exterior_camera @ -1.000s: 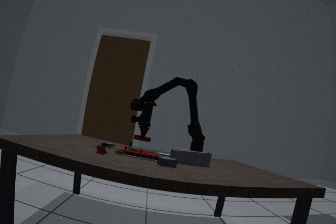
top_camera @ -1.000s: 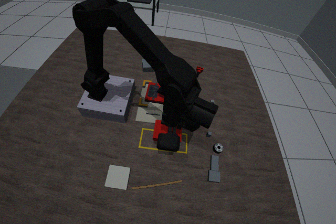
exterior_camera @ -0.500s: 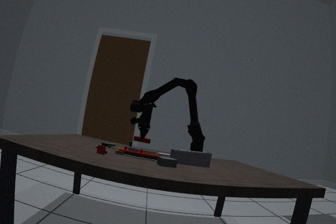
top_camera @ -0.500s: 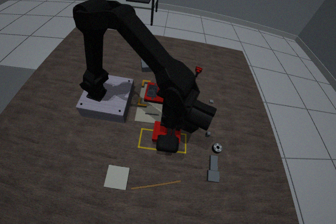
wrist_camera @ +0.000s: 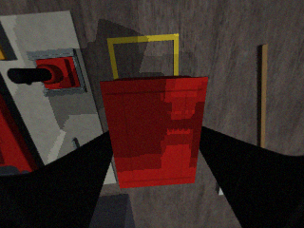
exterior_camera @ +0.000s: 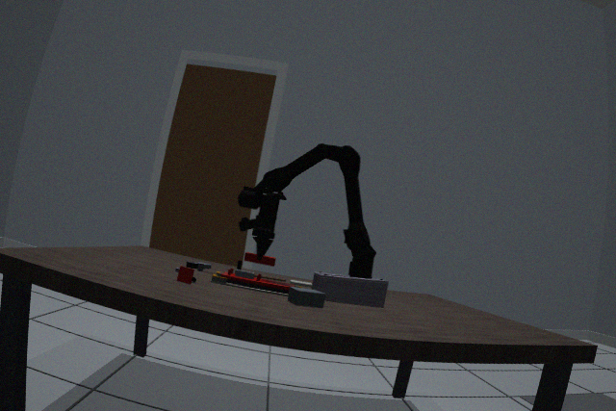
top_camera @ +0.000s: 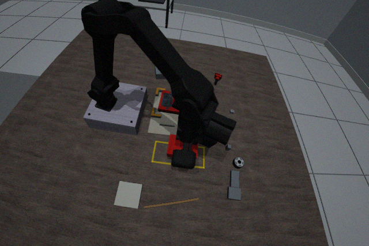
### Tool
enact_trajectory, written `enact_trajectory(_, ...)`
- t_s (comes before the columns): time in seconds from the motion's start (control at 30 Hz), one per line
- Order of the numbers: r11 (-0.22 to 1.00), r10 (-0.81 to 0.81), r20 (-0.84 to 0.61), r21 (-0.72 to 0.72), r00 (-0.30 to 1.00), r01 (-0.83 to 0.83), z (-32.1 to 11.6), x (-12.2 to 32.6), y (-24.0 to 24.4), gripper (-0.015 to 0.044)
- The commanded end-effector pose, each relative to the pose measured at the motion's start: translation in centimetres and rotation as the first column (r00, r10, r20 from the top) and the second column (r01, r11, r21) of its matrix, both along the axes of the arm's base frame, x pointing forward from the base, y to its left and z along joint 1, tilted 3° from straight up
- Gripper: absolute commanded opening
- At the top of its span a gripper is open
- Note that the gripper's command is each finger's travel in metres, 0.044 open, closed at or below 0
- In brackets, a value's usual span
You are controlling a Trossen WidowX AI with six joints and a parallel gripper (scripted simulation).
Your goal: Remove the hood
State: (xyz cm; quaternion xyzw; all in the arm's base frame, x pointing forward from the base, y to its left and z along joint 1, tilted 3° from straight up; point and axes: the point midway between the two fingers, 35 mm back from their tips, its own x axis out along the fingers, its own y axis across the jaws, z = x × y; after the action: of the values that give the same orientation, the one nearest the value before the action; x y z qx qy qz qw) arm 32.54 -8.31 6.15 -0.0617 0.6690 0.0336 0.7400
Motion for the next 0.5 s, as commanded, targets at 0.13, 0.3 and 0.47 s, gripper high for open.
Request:
enact_trajectory(0.13,1.000,0.005,-0.012,0.007,1.000,-0.005,-0.92,-0.12,0.09,0.0000)
enact_trajectory(0.3,1.000,0.005,-0.012,0.007,1.000,-0.005,-1.22,-0.11,0.09,0.0000)
enact_trajectory(0.47,1.000,0.005,-0.012,0.007,1.000,-0.005,-1.51,-0.10,0.09,0.0000)
